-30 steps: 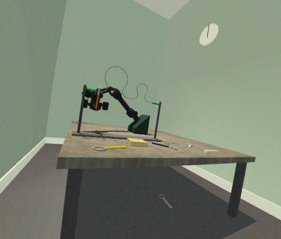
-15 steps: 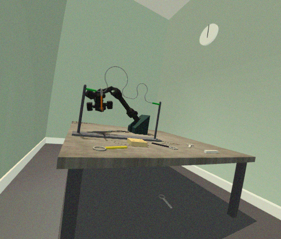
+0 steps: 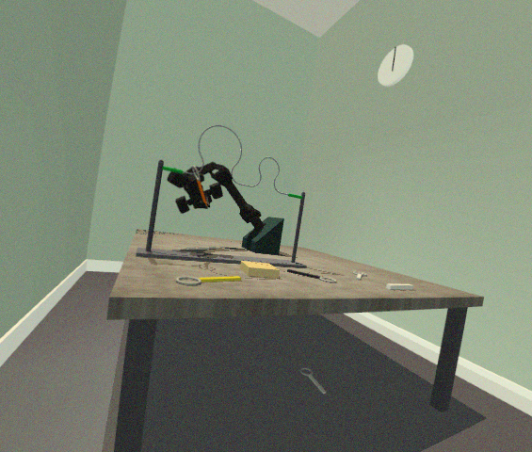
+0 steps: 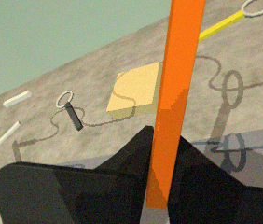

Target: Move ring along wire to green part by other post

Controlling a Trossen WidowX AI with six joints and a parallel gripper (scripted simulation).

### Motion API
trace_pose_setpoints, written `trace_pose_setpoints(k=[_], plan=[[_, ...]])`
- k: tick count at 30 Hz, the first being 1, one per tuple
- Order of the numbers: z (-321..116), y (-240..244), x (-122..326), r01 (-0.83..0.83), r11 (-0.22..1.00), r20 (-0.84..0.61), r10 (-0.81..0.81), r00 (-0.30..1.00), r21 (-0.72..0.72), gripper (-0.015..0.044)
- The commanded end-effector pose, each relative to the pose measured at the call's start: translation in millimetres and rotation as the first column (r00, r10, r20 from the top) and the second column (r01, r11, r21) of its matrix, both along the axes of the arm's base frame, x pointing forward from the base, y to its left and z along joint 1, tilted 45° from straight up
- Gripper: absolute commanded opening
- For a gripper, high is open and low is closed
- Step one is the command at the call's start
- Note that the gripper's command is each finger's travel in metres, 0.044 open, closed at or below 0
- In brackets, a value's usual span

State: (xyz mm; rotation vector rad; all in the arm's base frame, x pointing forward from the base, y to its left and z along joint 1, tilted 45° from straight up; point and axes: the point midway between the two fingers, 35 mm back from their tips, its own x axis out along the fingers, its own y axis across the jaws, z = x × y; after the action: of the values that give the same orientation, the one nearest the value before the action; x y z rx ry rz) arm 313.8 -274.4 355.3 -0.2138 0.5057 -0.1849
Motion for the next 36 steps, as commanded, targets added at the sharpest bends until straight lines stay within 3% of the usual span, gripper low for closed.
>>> trace_pose_setpoints(k=[1, 18, 36], plan=[[-4, 13, 1, -0.006, 0.996, 0.011, 0.005, 1.0, 0.084, -0.015], [-2, 77, 9, -0.031, 0.873, 0.069, -0.003, 0.998, 0.486, -0.015], [30, 137, 16, -0.075, 0.576, 0.119, -0.039, 0.992, 0.814, -0.015]])
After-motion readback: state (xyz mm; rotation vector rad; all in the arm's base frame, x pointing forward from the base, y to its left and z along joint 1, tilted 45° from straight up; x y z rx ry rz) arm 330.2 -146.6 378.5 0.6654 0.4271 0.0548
